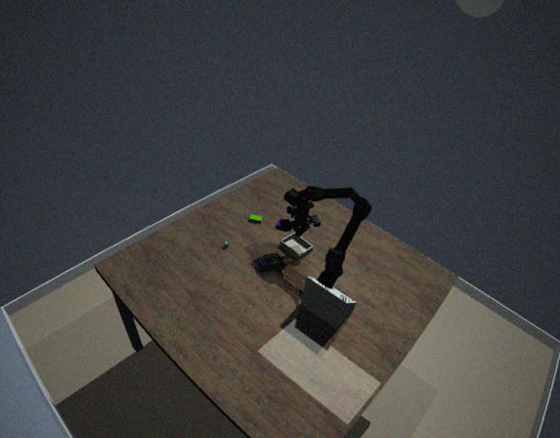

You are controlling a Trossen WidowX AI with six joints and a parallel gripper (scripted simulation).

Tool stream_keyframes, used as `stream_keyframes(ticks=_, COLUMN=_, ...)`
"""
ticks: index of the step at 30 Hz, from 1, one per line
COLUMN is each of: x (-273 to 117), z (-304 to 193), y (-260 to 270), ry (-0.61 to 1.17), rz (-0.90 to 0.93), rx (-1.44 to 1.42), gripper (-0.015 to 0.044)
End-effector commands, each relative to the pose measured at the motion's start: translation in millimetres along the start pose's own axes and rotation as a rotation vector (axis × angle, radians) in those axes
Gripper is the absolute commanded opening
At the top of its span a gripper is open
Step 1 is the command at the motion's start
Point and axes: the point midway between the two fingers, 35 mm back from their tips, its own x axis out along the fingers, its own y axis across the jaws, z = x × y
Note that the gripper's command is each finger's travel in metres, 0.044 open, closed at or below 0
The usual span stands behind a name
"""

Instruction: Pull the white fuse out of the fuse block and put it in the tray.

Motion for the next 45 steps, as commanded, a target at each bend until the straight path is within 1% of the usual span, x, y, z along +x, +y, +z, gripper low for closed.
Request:
stream_keyframes(ticks=1, x=8, z=0, y=0, ry=0.000, rz=-0.002, rx=-0.003, gripper=0.0000)
stream_keyframes(ticks=14, x=24, z=0, y=-1, ry=-0.002, rz=-0.003, rx=-0.003, gripper=0.0000)
stream_keyframes(ticks=26, x=21, z=0, y=-2, ry=-0.001, rz=-0.007, rx=0.000, gripper=0.0315)
stream_keyframes(ticks=27, x=18, z=0, y=-1, ry=-0.001, rz=-0.006, rx=0.000, gripper=0.0330)
stream_keyframes(ticks=30, x=-13, z=0, y=0, ry=0.000, rz=-0.002, rx=-0.003, gripper=0.0330)
stream_keyframes(ticks=31, x=-16, z=-1, y=-1, ry=0.000, rz=-0.002, rx=-0.004, gripper=0.0330)
stream_keyframes(ticks=45, x=-13, z=-1, y=0, ry=0.006, rz=0.001, rx=-0.006, gripper=0.0330)
